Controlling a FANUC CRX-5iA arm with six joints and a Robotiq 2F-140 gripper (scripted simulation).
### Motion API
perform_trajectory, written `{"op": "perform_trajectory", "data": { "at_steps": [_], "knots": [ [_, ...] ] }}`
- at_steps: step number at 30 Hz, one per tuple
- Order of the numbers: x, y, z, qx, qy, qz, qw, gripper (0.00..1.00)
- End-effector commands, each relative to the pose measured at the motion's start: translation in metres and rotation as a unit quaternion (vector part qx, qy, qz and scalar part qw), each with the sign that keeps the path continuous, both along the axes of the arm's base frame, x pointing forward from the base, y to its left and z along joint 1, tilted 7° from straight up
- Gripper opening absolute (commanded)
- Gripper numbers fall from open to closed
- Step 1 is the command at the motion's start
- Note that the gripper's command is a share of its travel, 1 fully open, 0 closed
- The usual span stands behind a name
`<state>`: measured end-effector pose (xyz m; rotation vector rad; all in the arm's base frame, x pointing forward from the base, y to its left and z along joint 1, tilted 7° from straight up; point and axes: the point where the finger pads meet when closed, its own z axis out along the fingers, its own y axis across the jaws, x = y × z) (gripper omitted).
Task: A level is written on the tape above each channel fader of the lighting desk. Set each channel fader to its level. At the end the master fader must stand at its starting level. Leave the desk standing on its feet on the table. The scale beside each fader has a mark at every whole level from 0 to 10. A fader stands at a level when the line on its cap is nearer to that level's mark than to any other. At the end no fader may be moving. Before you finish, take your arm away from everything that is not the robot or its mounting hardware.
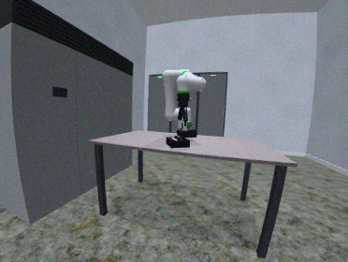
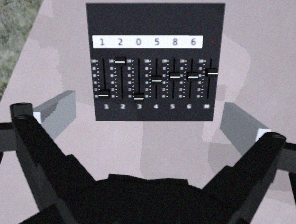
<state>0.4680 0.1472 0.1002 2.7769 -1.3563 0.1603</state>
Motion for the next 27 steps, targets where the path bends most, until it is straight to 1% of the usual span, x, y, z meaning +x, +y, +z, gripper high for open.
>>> {"op": "perform_trajectory", "data": {
  "at_steps": [1,9,11,13,15,18,21,23,25,26,27],
  "knots": [
    [0.000,0.000,0.000,0.000,0.000,0.000,1.000,1.00],
    [0.000,0.000,0.002,-0.001,0.001,0.014,1.000,1.00],
    [0.001,-0.002,0.006,-0.004,0.004,0.056,0.998,1.00],
    [0.003,-0.005,0.014,-0.009,0.008,0.126,0.992,1.00],
    [0.004,-0.008,0.024,-0.016,0.013,0.199,0.980,1.00],
    [0.006,-0.014,0.040,-0.024,0.017,0.268,0.963,1.00],
    [0.008,-0.019,0.052,-0.034,0.020,0.339,0.940,1.00],
    [0.008,-0.021,0.057,-0.039,0.023,0.385,0.922,1.00],
    [0.008,-0.021,0.057,-0.039,0.023,0.385,0.922,1.00],
    [0.008,-0.021,0.058,-0.043,0.028,0.448,0.892,1.00],
    [0.008,-0.021,0.058,-0.044,0.030,0.465,0.883,1.00]
  ]
}}
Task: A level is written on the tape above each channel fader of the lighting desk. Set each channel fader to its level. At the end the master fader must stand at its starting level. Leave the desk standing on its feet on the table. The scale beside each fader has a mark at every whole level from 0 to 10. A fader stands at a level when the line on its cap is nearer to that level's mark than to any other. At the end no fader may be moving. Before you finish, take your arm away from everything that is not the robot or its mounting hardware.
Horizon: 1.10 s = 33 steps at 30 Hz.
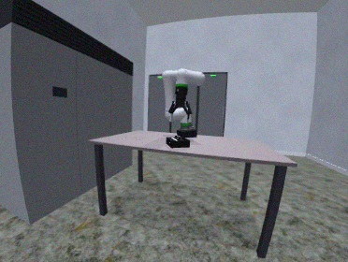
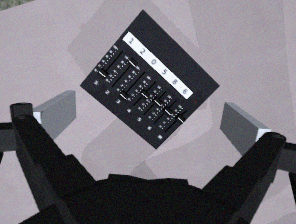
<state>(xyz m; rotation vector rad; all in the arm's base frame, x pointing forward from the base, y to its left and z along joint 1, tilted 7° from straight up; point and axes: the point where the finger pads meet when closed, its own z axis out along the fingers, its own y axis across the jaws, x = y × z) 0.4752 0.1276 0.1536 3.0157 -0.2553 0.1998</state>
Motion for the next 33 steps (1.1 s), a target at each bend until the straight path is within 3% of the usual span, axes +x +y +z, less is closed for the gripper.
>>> {"op": "perform_trajectory", "data": {
  "at_steps": [1,3,16,20,24,30,32,33],
  "knots": [
    [0.001,-0.002,0.005,-0.002,0.026,0.137,0.990,1.00],
    [0.001,-0.002,0.005,-0.003,0.032,0.168,0.985,1.00],
    [-0.001,0.001,0.005,0.000,0.030,0.144,0.989,1.00],
    [-0.012,0.013,0.002,0.013,0.020,0.031,0.999,1.00],
    [-0.029,0.030,-0.001,0.026,0.011,-0.081,0.996,1.00],
    [-0.049,0.048,-0.005,0.044,0.004,-0.218,0.975,1.00],
    [-0.049,0.048,-0.005,0.044,0.004,-0.218,0.975,1.00],
    [-0.050,0.049,-0.006,0.049,-0.002,-0.283,0.958,1.00]
  ]
}}
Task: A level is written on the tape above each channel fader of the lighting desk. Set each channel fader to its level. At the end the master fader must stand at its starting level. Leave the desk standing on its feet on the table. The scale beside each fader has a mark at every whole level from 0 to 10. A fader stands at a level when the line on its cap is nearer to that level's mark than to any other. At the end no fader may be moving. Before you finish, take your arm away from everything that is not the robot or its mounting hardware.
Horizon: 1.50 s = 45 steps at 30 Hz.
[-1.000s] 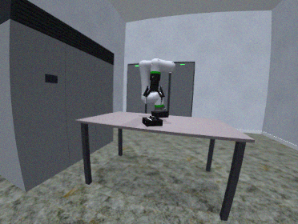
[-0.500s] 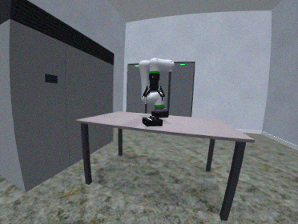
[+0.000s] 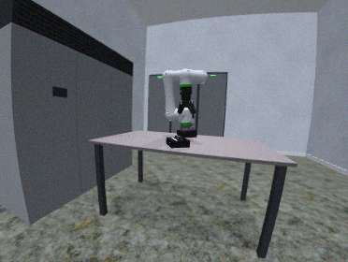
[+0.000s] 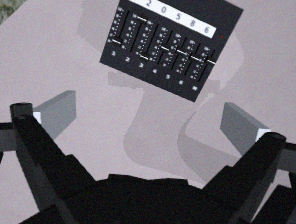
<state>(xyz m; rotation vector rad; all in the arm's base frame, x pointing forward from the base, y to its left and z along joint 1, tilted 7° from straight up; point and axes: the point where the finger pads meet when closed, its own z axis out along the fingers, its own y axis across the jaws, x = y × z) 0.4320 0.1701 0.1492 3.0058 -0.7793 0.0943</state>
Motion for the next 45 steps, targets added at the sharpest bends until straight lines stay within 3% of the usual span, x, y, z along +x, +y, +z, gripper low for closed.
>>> {"op": "perform_trajectory", "data": {
  "at_steps": [1,4,45],
  "knots": [
    [-0.0077,0.0071,-0.0014,-0.005,-0.018,-0.138,0.990,1.00],
    [-0.0081,0.0074,-0.0015,-0.007,-0.025,-0.199,0.980,1.00],
    [-0.0081,0.0074,-0.0015,-0.007,-0.025,-0.199,0.980,1.00]
  ]
}}
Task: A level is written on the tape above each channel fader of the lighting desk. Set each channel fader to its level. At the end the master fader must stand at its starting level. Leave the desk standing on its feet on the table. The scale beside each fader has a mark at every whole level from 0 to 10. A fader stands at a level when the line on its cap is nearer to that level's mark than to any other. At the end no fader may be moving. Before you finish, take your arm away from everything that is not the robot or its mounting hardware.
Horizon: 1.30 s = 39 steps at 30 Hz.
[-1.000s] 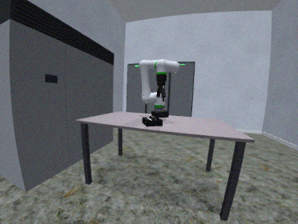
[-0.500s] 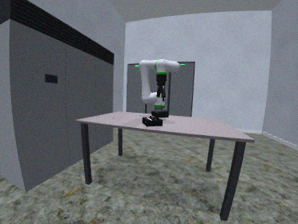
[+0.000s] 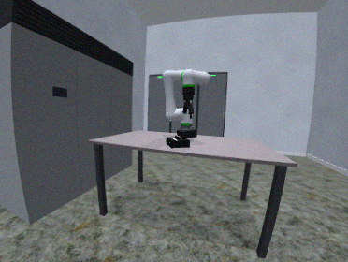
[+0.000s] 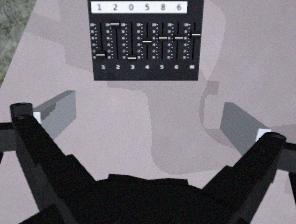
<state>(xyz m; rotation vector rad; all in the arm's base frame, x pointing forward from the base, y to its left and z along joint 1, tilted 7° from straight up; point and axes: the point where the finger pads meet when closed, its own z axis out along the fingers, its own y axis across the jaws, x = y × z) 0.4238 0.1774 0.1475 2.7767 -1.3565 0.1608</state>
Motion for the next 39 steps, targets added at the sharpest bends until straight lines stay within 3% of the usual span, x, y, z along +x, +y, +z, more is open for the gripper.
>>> {"op": "perform_trajectory", "data": {
  "at_steps": [1,24,28,31,36,39],
  "knots": [
    [0.000,0.000,0.000,0.000,0.000,0.000,1.000,1.00],
    [0.001,-0.001,0.000,-0.001,0.001,0.011,1.000,1.00],
    [0.010,-0.009,0.002,-0.007,0.007,0.101,0.995,1.00],
    [0.022,-0.020,0.005,-0.016,0.014,0.208,0.978,1.00],
    [0.043,-0.041,0.009,-0.031,0.019,0.319,0.947,1.00],
    [0.046,-0.044,0.010,-0.034,0.020,0.341,0.939,1.00]
  ]
}}
